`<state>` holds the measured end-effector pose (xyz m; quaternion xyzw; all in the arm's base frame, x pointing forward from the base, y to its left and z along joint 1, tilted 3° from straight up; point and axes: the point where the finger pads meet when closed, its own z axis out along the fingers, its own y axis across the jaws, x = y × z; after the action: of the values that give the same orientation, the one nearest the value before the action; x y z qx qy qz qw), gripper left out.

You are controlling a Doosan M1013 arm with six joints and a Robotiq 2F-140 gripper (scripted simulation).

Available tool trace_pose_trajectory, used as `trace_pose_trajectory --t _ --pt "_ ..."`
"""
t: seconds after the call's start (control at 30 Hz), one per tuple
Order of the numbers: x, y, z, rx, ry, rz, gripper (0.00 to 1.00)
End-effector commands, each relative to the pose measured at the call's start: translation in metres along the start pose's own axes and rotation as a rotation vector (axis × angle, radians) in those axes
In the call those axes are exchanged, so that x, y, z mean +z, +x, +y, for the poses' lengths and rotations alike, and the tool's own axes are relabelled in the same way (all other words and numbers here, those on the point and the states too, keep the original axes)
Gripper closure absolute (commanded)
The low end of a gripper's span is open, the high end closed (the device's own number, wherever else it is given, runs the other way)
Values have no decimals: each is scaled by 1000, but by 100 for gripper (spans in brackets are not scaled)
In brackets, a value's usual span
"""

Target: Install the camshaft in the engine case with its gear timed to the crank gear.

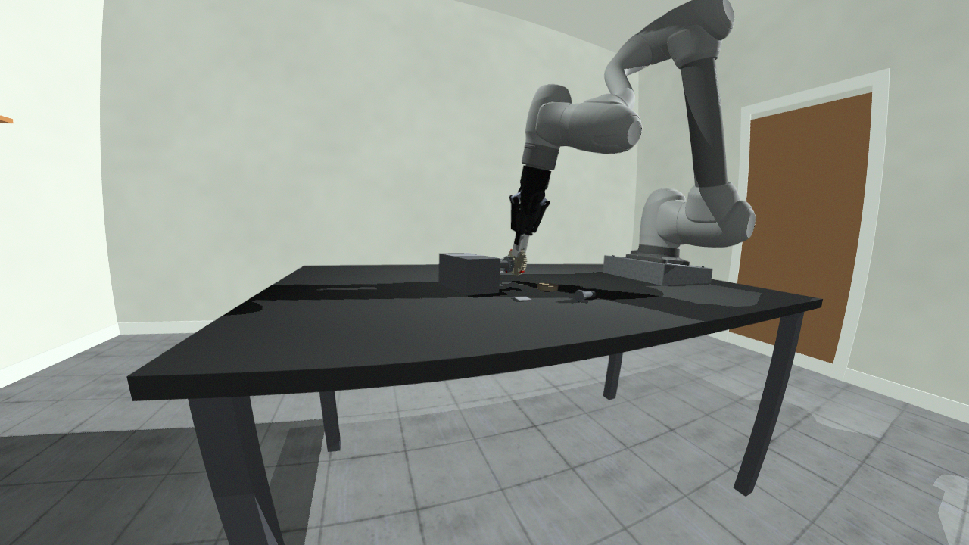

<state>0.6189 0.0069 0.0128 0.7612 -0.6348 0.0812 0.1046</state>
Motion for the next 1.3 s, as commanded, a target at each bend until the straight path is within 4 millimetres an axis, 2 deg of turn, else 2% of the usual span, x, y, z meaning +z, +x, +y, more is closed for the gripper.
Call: trace_pose_trajectory --t 0.0,1.27 --pt "0 0 -1 0 0 0 95" --pt "0 0 -12 0 0 0 95"
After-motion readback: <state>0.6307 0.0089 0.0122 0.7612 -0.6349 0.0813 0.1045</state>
